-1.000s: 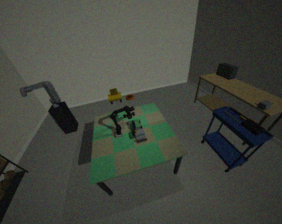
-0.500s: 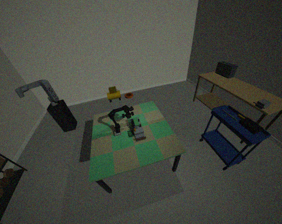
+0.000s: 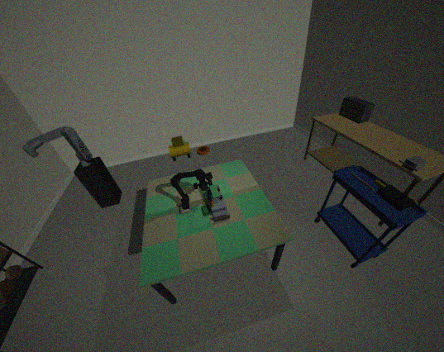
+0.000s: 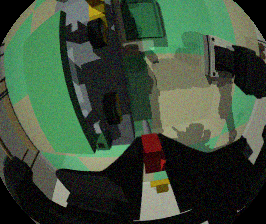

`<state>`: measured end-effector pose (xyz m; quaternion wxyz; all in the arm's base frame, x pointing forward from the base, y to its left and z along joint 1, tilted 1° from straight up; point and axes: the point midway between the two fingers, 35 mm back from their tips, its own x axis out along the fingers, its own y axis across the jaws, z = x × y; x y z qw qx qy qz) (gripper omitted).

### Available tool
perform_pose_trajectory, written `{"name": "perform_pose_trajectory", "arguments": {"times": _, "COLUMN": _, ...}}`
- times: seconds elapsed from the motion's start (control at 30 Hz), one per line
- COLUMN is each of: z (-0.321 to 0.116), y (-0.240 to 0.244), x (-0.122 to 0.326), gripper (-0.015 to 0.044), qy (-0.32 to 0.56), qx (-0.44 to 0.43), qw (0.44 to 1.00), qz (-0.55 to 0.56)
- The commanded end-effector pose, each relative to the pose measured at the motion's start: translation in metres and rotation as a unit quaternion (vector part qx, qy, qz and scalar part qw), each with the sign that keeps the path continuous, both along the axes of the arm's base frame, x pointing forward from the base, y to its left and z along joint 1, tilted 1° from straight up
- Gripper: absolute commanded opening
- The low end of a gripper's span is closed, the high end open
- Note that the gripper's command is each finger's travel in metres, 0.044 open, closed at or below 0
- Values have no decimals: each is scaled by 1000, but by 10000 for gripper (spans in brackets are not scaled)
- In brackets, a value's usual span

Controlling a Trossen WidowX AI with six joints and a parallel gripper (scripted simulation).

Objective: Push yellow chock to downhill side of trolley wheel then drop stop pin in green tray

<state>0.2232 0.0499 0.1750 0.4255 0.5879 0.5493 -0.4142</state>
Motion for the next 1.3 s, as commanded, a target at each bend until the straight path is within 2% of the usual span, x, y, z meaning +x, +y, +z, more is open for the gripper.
{"name": "perform_pose_trajectory", "arguments": {"times": 0.0, "z": -3, "y": -13, "x": -1, "gripper": 0, "qy": 2, "qx": 3, "qw": 1000, "qz": 2}}
{"name": "perform_pose_trajectory", "arguments": {"times": 1.27, "z": -27, "y": -152, "x": -10, "gripper": 0, "qy": 3, "qx": -5, "qw": 1000, "qz": 2}}
